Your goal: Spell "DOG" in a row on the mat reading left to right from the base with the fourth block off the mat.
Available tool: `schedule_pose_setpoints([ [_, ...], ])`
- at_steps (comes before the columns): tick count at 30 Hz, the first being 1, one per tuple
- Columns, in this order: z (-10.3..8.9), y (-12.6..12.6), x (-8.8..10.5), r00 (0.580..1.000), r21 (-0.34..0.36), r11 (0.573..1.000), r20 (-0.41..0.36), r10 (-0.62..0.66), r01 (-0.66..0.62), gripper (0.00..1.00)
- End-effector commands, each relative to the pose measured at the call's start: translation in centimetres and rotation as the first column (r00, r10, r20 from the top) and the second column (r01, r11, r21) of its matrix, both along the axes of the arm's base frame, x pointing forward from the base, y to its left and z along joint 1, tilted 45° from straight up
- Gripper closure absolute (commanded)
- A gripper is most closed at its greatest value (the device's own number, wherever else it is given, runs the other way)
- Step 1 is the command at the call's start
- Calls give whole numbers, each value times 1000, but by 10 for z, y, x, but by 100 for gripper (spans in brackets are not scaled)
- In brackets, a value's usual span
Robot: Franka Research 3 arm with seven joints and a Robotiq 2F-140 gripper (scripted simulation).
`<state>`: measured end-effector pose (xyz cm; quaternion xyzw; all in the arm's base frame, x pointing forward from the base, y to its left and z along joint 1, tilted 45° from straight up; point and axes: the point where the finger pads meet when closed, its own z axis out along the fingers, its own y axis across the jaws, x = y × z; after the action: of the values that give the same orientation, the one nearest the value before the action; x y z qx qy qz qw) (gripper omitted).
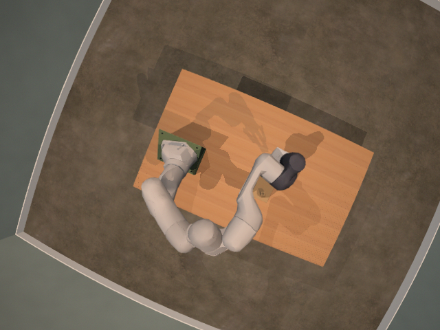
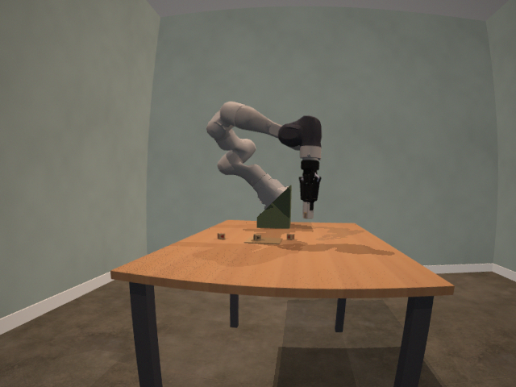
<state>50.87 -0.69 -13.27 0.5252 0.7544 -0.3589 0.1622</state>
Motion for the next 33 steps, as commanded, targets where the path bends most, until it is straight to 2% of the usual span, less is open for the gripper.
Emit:
schedule_pose_setpoints([
  [1, 4, -2, 2, 990, -10, 995, 104, -95, 96, 87],
  [7, 8, -6, 2, 975, -15, 988, 166, -151, 155, 87],
  [9, 8, -6, 2, 975, -15, 988, 166, -151, 155, 87],
  [10, 10, -8, 2, 965, -16, 983, 194, -175, 182, 87],
  [23, 19, -18, 2, 901, -9, 952, 325, -288, 307, 87],
  [26, 20, -18, 2, 895, -8, 949, 334, -295, 316, 87],
  [27, 22, -20, 2, 877, -4, 940, 361, -318, 342, 87],
  [33, 27, -24, 2, 833, 8, 918, 418, -363, 397, 87],
])
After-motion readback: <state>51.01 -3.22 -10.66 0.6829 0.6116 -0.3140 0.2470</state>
